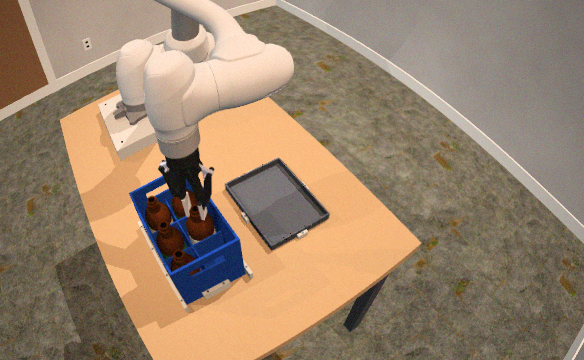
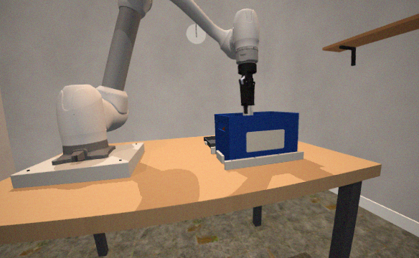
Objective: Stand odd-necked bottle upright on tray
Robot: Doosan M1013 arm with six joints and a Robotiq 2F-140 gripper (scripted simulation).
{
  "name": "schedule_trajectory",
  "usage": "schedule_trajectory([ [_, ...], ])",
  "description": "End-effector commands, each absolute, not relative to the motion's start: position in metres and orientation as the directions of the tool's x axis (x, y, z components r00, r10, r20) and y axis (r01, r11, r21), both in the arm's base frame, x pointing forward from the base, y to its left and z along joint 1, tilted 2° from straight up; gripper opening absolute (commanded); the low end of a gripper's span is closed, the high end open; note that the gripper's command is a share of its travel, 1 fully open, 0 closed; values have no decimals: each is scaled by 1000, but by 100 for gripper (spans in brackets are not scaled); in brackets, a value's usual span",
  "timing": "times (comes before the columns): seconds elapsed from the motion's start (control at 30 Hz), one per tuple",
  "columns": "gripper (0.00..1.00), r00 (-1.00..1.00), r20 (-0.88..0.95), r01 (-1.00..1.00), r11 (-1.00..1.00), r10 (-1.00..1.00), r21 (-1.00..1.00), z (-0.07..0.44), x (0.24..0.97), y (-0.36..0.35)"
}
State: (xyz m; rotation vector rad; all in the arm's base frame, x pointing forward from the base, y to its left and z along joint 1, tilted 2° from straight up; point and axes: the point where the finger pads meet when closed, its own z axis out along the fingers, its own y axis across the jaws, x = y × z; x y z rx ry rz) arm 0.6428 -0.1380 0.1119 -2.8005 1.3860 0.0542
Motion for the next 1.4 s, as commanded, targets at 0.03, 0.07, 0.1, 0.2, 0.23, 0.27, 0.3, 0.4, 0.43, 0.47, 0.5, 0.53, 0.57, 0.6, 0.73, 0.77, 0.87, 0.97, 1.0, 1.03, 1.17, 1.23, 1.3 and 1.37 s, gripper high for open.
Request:
schedule_trajectory([
  [0.03,0,606,-39,-795,-607,-794,1,112,643,-138],
  [0.07,0,606,-39,-795,-607,-794,1,112,643,-138],
  [0.1,0,606,-39,-795,-607,-794,1,112,643,-138],
  [0.2,0,606,-39,-795,-607,-794,1,112,643,-138],
  [0.23,0,606,-39,-795,-607,-794,1,112,643,-138],
  [0.27,0,606,-39,-795,-607,-794,1,112,643,-138],
  [0.3,0,606,-39,-795,-607,-794,1,112,643,-138],
  [0.4,0,606,-39,-795,-607,-794,1,112,643,-138],
  [0.43,0,606,-39,-795,-607,-794,1,112,643,-138],
  [0.47,0,606,-39,-795,-607,-794,1,112,643,-138],
  [0.5,0,606,-39,-795,-607,-794,1,112,643,-138],
  [0.53,0,606,-39,-795,-607,-794,1,112,643,-138],
  [0.57,0,606,-39,-795,-607,-794,1,112,643,-138],
  [0.6,0,606,-39,-795,-607,-794,1,112,643,-138],
  [0.73,0,606,-39,-795,-607,-794,1,112,643,-138],
  [0.77,0,606,-39,-795,-607,-794,1,112,643,-138],
  [0.87,0,606,-39,-795,-607,-794,1,112,643,-138],
  [0.97,38,606,-39,-795,-607,-794,1,112,643,-138],
  [1.0,38,606,-39,-795,-607,-794,1,112,643,-138],
  [1.03,38,606,-39,-795,-607,-794,1,112,643,-138],
  [1.17,38,606,-39,-795,-607,-794,1,112,643,-138],
  [1.23,38,606,-39,-795,-607,-794,1,112,643,-138],
  [1.3,38,606,-39,-795,-607,-794,1,112,643,-138],
  [1.37,38,606,-39,-795,-607,-794,1,112,643,-138],
])
